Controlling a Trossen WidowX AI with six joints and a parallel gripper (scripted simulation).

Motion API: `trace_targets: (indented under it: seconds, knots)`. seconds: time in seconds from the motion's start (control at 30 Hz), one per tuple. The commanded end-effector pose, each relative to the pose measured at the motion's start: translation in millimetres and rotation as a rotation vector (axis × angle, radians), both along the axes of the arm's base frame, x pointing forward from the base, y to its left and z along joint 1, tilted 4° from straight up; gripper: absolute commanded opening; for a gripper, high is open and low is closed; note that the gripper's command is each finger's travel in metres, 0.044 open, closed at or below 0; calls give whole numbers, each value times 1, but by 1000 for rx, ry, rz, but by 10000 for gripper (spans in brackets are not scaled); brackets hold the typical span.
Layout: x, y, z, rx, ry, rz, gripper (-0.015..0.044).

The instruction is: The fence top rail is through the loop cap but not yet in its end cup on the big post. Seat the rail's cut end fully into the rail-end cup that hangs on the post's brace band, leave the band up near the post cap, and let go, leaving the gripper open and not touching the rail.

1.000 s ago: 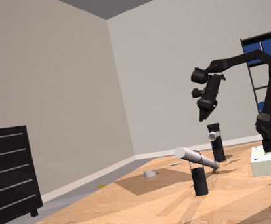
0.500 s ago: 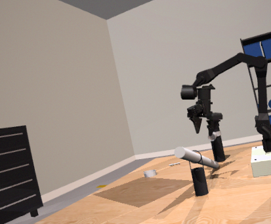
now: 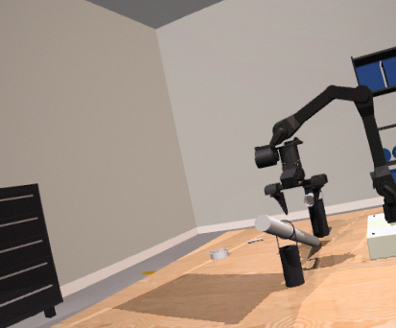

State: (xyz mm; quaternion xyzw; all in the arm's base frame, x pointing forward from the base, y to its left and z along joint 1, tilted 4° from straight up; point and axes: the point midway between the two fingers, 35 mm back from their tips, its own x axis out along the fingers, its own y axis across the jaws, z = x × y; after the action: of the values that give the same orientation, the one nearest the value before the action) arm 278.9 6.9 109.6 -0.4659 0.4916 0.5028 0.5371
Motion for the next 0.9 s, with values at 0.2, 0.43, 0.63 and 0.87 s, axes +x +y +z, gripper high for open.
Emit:
trace_targets:
  seconds: [0.2,0.43,0.63,0.87]
  knots:
    - [2,2,-32,-7,0,29,440]
    - [2,3,-42,-6,0,29,440]
    - [2,4,-50,-6,0,29,440]
    - [3,4,-59,-6,0,29,440]
